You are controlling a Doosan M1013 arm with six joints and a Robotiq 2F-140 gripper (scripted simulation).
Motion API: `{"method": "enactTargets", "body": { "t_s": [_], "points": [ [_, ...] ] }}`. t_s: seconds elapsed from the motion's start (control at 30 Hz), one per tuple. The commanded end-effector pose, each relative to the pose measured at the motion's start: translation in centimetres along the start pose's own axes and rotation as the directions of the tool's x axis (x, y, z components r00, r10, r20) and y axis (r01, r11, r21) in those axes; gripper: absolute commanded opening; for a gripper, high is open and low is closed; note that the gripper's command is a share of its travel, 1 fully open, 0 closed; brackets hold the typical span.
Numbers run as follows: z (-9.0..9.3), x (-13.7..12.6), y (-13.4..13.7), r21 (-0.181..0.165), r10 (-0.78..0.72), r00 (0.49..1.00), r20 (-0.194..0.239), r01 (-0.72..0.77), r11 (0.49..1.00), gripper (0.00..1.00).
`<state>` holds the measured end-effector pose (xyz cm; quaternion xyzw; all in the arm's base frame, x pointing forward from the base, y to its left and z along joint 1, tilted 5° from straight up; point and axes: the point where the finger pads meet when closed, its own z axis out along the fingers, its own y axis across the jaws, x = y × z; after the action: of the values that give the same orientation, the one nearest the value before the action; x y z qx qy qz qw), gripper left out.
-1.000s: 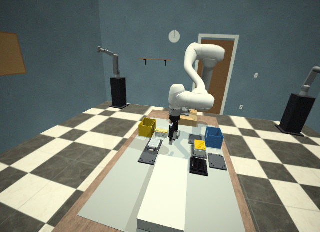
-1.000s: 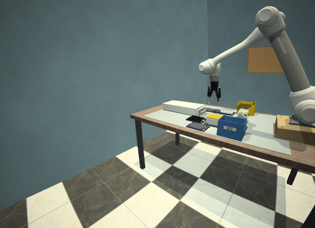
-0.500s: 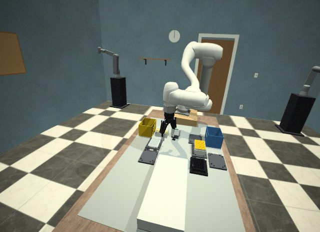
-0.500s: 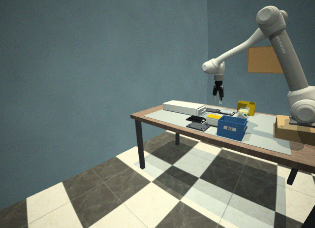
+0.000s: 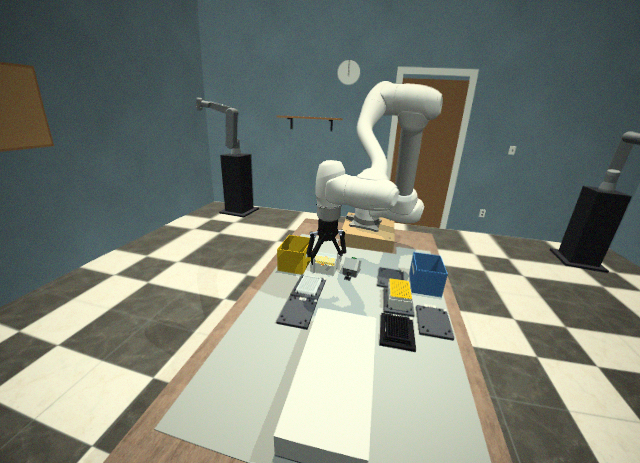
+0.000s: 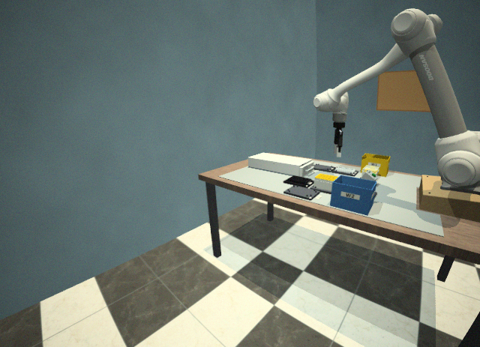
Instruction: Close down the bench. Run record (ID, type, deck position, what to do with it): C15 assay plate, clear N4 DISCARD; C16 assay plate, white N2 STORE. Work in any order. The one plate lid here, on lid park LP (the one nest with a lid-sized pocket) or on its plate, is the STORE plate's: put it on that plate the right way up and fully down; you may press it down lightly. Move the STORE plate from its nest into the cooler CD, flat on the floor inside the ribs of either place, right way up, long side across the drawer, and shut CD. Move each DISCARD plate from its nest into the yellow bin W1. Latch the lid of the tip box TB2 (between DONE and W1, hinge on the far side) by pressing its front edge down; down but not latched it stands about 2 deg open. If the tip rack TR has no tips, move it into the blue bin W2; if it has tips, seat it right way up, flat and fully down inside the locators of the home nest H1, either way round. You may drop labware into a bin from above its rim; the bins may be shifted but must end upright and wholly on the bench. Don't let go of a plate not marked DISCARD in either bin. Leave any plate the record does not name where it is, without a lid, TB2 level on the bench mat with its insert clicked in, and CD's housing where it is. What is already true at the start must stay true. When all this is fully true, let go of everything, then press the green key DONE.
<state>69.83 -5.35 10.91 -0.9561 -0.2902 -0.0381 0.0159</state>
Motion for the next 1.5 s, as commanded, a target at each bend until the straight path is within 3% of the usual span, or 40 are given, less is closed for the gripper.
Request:
{"method": "enactTargets", "body": {
  "t_s": [0.0,0.2,0.43,0.77,1.07,1.47],
  "points": [
    [-0.1,-1.4,0.9,-0.004,0.141,0.99,0.003,-0.141,0.99,0.66],
    [-0.3,-2.8,1.7,-0.005,0.271,0.963,0.002,-0.271,0.963,0.66],
    [-0.5,-5.1,3.2,-0.005,0.486,0.874,0.001,-0.486,0.874,0.66],
    [-0.7,-7.8,4.8,-0.005,0.486,0.874,0.001,-0.486,0.874,0.66],
    [-0.7,-7.8,4.8,-0.005,0.486,0.874,0.001,-0.486,0.874,0.66],
    [0.6,-7.8,4.8,-0.005,0.486,0.874,0.001,-0.486,0.874,0.66]
  ]
}}
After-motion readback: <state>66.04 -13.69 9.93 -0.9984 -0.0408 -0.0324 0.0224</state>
